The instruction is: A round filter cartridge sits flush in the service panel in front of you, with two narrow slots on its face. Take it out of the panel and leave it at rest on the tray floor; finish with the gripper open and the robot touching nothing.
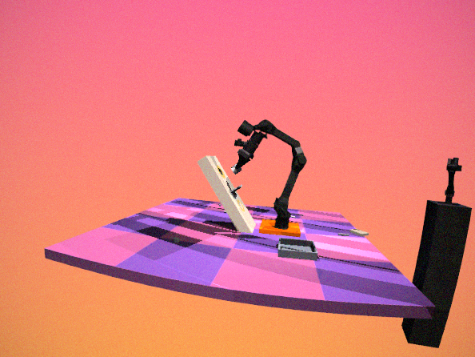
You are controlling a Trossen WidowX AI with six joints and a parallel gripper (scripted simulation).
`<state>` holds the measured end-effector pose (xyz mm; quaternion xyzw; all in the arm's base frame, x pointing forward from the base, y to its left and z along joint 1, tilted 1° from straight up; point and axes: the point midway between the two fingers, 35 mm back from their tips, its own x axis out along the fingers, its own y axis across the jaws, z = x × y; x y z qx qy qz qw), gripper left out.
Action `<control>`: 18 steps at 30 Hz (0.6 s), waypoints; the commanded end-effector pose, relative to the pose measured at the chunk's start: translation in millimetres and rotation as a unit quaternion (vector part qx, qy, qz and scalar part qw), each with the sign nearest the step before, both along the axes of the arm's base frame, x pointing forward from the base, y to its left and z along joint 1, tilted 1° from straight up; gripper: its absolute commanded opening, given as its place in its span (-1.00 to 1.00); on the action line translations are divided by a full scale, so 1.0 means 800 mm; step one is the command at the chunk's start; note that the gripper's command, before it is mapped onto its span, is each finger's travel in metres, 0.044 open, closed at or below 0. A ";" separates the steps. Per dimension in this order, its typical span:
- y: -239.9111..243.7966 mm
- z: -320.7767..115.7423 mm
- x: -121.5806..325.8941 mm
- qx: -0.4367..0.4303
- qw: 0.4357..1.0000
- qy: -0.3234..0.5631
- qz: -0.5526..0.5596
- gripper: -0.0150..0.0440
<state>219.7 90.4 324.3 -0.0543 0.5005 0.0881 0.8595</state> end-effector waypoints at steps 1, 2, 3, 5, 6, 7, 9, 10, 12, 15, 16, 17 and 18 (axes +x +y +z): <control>0.012 0.001 -0.002 0.001 1.000 -0.002 -0.003 -0.49; 0.016 0.000 -0.002 0.001 1.000 -0.002 -0.003 -0.49; 0.020 0.000 -0.003 0.001 1.000 -0.002 -0.003 -0.49; 0.027 -0.001 -0.005 0.001 1.000 -0.003 -0.003 -0.49; 0.031 -0.001 -0.006 0.002 1.000 -0.003 -0.003 -0.49; 0.035 -0.001 -0.007 0.002 1.000 -0.003 -0.003 -0.49; 0.043 -0.002 -0.009 0.002 1.000 -0.004 -0.003 -0.49; 0.047 -0.002 -0.010 0.002 1.000 -0.005 -0.003 -0.49; 0.055 -0.003 -0.012 0.003 1.000 -0.006 -0.002 -0.49; 0.055 -0.005 -0.013 0.001 1.000 -0.002 0.010 -0.49; 0.060 -0.007 -0.016 0.001 1.000 -0.002 0.023 -0.49; 0.065 -0.008 -0.019 0.001 0.999 -0.002 0.038 -0.49; 0.071 -0.010 -0.022 0.002 0.999 -0.001 0.053 -0.49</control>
